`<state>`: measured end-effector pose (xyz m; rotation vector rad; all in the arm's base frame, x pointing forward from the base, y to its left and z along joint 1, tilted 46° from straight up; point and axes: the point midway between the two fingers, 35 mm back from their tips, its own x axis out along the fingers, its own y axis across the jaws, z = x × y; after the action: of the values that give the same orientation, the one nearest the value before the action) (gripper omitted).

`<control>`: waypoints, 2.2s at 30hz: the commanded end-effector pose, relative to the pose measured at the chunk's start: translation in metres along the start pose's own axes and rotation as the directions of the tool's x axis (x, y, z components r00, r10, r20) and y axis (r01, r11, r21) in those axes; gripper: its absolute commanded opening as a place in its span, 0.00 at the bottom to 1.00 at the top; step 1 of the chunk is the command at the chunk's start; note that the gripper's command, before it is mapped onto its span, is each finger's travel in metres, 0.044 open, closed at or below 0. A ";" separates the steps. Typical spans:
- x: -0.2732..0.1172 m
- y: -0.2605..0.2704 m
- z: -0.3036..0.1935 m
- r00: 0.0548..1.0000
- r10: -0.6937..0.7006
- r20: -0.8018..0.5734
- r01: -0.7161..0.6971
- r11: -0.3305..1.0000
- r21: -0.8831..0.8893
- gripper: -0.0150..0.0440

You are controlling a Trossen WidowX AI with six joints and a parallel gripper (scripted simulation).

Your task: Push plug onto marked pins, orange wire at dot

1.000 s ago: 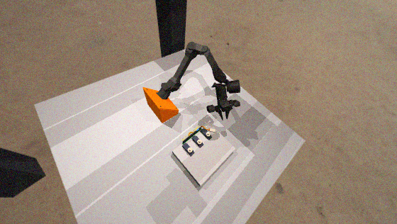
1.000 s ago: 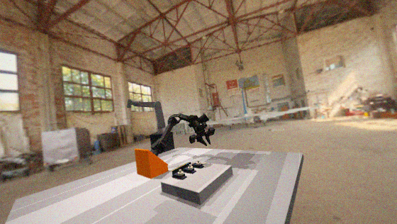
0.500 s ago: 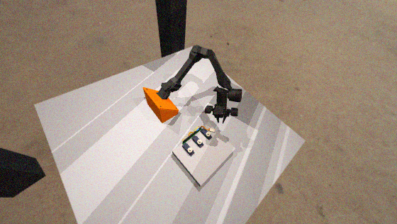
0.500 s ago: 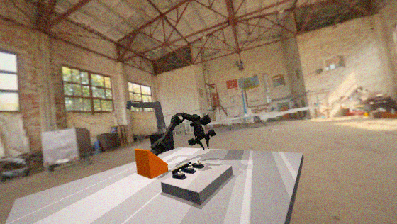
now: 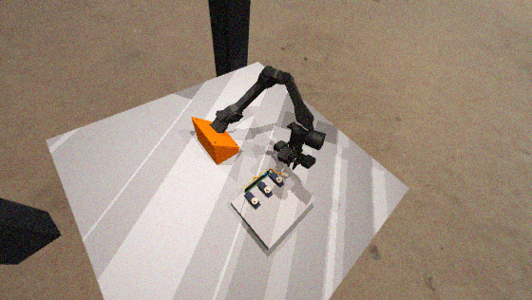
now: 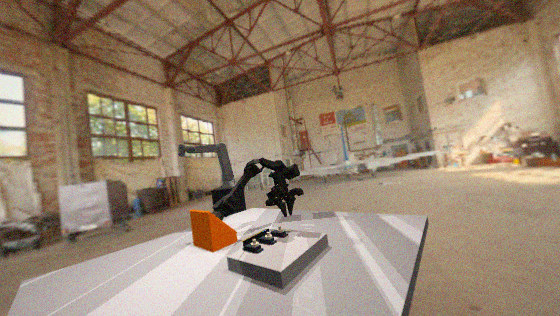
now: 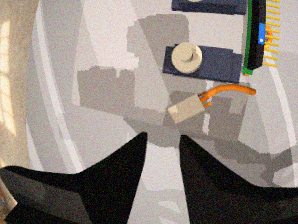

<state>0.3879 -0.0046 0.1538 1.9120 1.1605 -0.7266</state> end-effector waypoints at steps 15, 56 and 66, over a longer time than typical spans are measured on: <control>0.015 -0.007 0.014 0.976 -0.185 -0.114 0.217 0.828 0.516 0.45; 0.060 -0.022 0.014 0.936 -0.277 -0.218 0.337 0.519 0.785 0.40; 0.055 -0.020 0.016 0.936 -0.277 -0.217 0.336 0.520 0.785 0.25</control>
<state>0.3926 0.0161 0.0933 2.5003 1.3501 -1.6481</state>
